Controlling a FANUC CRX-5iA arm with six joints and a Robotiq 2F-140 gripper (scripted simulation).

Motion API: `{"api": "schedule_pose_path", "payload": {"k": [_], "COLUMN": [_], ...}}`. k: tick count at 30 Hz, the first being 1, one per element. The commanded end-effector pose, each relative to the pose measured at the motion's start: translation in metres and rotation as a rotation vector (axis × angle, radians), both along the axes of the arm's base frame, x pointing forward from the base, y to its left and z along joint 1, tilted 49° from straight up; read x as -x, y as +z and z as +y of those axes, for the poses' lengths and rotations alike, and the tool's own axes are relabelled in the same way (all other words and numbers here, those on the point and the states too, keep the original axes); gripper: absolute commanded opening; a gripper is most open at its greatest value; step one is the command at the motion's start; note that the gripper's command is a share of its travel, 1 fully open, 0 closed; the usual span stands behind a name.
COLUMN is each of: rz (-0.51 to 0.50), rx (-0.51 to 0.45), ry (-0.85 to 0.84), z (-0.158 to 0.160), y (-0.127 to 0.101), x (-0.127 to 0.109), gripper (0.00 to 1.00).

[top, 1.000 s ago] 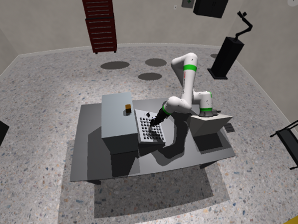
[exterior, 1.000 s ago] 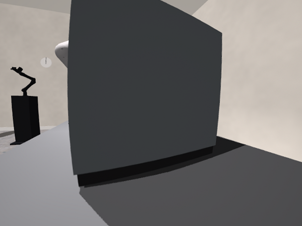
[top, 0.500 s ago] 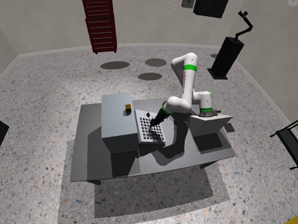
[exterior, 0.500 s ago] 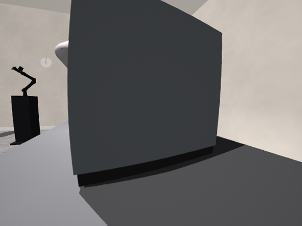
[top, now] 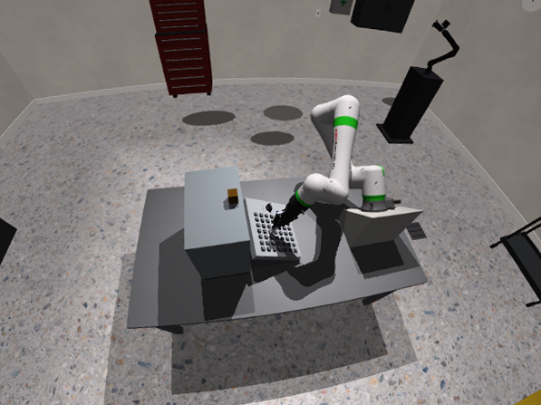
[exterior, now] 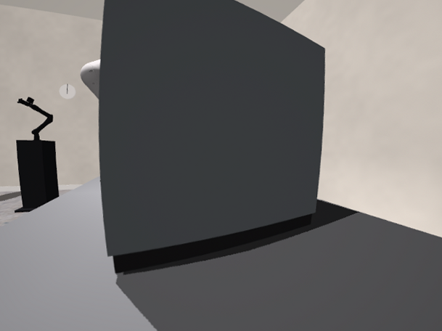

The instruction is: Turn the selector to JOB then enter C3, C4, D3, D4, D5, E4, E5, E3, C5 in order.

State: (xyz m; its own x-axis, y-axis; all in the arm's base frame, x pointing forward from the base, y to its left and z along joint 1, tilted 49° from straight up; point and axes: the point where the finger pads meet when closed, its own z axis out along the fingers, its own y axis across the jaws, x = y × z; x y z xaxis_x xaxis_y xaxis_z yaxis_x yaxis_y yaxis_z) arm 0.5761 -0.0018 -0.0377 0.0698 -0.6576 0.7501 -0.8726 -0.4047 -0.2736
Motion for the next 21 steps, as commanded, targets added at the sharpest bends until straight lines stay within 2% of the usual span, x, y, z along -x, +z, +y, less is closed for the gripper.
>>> {"api": "schedule_pose_path", "payload": {"k": [1, 21], "rz": [0.0, 0.0], "rx": [0.0, 0.0], "ry": [0.0, 0.0], "z": [0.002, 0.02], "y": [0.002, 0.018], "x": [0.001, 0.015], "gripper": [0.0, 0.0]}}
